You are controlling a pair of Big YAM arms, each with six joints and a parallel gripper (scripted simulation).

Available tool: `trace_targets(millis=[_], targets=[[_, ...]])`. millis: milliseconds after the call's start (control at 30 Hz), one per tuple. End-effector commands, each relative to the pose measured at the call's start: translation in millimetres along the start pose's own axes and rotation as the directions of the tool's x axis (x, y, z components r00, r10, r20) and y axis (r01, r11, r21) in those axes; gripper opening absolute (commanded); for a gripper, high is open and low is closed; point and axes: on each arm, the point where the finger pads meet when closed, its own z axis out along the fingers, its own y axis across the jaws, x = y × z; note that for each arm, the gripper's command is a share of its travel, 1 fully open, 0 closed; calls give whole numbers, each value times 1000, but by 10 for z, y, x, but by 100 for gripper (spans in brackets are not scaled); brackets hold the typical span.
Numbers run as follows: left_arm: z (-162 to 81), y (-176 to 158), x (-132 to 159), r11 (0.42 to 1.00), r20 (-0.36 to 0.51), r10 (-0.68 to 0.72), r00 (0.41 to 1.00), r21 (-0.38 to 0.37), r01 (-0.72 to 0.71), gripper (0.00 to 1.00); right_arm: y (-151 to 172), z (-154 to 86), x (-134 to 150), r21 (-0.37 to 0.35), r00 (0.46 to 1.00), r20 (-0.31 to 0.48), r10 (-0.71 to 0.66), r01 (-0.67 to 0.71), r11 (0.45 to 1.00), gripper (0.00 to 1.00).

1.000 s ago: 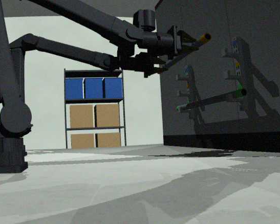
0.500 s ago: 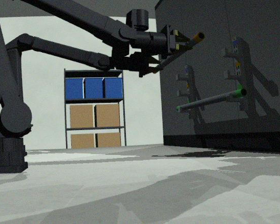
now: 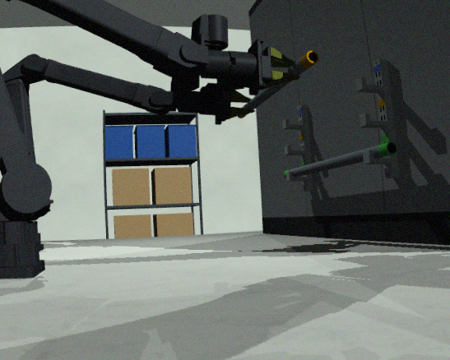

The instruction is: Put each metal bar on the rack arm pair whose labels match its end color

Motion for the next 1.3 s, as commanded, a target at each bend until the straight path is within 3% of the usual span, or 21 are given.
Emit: trace_targets(millis=[0,1267], targets=[[-175,485,42,995,-8,-20,1000,-98,20,0,-444,-159,46,94,1000,-8,26,-25,995,0],[-719,379,40,995,-7,-20,1000,-97,20,0,-337,-705,45,94,1000,-8,26,-25,995,0]])
